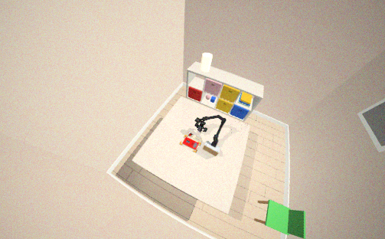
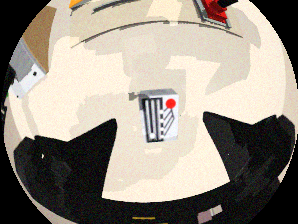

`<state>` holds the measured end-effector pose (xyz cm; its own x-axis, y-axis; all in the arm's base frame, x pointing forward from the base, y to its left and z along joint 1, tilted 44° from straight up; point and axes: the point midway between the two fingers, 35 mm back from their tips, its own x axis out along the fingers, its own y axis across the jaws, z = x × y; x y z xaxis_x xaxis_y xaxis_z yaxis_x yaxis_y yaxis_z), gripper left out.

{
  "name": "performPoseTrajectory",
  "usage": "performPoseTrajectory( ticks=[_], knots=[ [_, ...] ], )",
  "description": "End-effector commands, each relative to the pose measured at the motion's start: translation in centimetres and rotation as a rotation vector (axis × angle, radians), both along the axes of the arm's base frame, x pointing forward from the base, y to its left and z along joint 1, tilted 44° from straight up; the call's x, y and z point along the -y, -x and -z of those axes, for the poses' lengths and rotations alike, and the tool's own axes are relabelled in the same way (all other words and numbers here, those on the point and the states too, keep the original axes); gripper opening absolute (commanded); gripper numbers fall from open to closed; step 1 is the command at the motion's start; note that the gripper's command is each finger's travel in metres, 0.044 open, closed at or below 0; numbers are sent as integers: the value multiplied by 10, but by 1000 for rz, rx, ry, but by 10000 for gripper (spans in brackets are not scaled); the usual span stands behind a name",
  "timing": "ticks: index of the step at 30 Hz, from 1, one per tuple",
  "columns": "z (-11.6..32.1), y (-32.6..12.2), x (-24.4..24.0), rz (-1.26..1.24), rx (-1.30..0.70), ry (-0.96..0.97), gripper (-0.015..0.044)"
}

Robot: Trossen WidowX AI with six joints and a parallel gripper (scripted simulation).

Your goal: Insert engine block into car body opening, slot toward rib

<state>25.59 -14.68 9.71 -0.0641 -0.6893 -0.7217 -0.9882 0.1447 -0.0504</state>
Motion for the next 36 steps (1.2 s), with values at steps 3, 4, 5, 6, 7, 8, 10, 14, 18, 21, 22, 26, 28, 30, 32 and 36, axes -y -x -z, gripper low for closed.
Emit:
performPoseTrajectory(
  ticks=[3, 4, 5, 6, 7, 8, 10, 14, 18, 21, 22, 26, 28, 30, 32, 36],
  knots=[
    [5, 2, 4, 0, -7, 2, 414],
    [5, 2, 4, 0, -7, 2, 387],
    [5, 2, 4, 0, -7, 2, 361],
    [5, 2, 4, 0, -7, 2, 335],
    [5, 2, 4, 0, -7, 2, 309],
    [5, 2, 4, 0, -7, 2, 282],
    [5, 2, 4, 0, -7, 2, 230],
    [5, 2, 4, 0, -7, 2, 145],
    [5, 2, 4, 0, -7, 2, 118],
    [5, 2, 4, 0, -7, 2, 78],
    [4, 2, 4, 0, -7, 2, 52],
    [-2, -1, -3, -1, -6, -2, 0],
    [-6, -3, -8, -1, -5, -4, 0],
    [-10, -4, -12, -1, -5, -6, 0],
    [-14, -6, -16, -1, -5, -8, 0],
    [-23, -8, -25, -2, -5, -10, 0]
  ],
)
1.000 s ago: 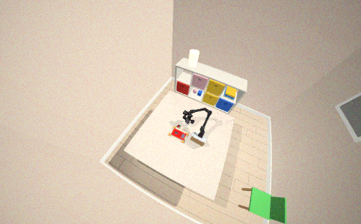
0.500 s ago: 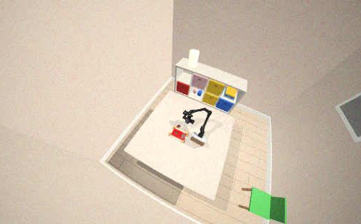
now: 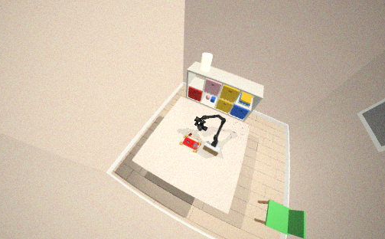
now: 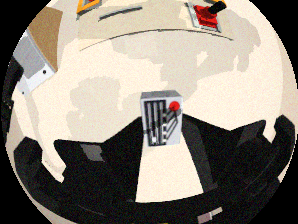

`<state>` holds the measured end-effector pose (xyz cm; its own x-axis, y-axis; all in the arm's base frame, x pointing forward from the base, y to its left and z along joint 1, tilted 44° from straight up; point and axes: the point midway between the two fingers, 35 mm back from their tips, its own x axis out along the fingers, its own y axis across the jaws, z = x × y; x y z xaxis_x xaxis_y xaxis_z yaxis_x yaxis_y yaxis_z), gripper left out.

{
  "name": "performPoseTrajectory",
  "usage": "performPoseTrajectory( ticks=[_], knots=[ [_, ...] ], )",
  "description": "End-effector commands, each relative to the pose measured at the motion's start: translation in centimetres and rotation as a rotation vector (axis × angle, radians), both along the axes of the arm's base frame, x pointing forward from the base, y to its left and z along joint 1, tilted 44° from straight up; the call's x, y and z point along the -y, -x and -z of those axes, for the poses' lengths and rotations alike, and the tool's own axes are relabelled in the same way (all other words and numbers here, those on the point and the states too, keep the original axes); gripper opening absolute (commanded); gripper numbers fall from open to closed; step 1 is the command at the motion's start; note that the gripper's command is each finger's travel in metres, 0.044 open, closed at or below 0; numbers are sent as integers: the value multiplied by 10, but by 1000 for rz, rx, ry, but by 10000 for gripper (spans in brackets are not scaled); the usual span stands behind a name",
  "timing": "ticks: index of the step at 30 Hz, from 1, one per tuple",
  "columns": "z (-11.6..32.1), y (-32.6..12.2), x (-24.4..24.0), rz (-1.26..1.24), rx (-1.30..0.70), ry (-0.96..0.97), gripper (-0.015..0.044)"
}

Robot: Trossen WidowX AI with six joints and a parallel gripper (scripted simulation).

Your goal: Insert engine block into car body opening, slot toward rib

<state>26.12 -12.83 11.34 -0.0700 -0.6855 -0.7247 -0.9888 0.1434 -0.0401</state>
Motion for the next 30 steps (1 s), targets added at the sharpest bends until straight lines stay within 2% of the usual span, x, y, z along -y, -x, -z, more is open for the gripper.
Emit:
performPoseTrajectory(
  ticks=[1, 30],
  knots=[
    [-9, -3, -9, 0, 5, -5, 0],
    [-67, -3, -65, 8, 8, 2, 0]
  ],
)
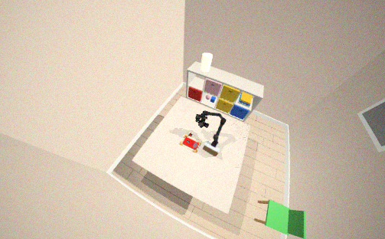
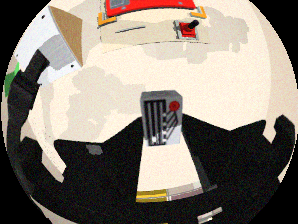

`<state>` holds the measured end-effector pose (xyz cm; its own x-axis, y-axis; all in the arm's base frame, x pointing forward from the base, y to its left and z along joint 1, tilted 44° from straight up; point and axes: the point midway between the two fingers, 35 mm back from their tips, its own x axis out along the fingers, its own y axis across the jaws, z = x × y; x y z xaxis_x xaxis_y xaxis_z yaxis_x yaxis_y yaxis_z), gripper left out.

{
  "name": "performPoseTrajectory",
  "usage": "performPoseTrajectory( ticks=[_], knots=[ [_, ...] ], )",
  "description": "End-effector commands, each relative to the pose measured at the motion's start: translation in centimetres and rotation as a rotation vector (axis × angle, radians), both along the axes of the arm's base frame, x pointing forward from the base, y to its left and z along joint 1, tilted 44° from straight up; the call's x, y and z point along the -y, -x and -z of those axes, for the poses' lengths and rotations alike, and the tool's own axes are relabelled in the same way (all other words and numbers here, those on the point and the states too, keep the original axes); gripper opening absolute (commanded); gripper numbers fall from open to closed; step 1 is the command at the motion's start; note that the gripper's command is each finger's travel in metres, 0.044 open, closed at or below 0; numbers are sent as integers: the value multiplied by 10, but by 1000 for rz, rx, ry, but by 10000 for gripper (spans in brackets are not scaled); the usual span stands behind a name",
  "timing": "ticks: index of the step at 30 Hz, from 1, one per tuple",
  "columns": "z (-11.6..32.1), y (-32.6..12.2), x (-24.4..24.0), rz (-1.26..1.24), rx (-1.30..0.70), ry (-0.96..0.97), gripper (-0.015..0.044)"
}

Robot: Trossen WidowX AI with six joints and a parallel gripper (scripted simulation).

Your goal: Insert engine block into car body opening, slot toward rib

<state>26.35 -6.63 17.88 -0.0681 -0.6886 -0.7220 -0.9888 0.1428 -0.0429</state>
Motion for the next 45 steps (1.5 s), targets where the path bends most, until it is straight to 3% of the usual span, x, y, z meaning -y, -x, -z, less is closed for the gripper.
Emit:
performPoseTrajectory(
  ticks=[1, 45],
  knots=[
    [1, -2, -4, 16, 15, -2, 0],
    [107, -61, -70, 514, 504, 24, 0]
  ],
)
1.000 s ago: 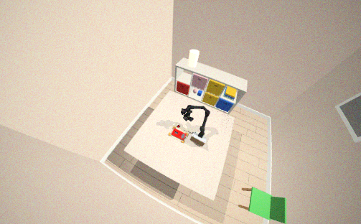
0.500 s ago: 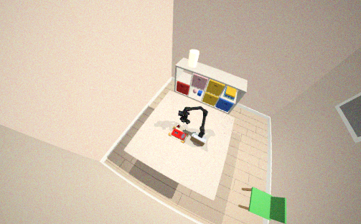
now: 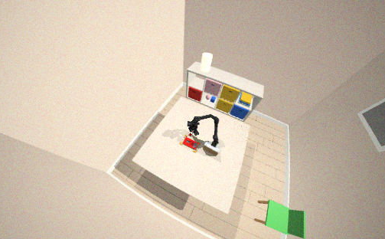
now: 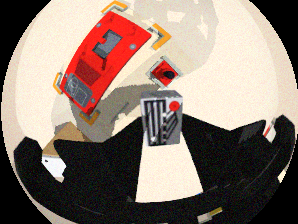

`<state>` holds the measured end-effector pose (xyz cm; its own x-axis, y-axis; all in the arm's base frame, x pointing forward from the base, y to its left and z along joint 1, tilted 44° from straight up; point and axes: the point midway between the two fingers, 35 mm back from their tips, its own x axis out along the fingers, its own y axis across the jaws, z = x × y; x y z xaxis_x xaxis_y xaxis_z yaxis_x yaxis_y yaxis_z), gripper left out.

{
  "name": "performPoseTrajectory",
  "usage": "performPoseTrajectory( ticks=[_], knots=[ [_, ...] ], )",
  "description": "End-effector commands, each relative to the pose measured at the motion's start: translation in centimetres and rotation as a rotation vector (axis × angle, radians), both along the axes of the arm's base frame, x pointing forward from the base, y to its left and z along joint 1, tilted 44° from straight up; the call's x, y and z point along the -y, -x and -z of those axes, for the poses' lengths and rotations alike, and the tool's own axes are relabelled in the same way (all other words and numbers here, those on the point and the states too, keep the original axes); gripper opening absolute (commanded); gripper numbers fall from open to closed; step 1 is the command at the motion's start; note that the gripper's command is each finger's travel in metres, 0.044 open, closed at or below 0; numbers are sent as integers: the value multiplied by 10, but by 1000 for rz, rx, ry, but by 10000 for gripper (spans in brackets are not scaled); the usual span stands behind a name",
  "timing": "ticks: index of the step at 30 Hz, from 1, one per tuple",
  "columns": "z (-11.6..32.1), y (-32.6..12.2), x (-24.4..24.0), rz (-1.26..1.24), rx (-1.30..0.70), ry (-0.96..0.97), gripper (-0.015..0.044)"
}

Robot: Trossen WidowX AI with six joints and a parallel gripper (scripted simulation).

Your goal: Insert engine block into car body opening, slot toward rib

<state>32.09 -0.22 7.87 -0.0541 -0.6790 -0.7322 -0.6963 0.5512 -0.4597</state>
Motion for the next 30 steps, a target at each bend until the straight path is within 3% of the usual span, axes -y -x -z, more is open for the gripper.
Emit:
performPoseTrajectory(
  ticks=[1, 30],
  knots=[
    [10, -5, -7, 51, 52, -2, 0],
    [93, -18, -46, 439, 400, 32, 0]
  ],
)
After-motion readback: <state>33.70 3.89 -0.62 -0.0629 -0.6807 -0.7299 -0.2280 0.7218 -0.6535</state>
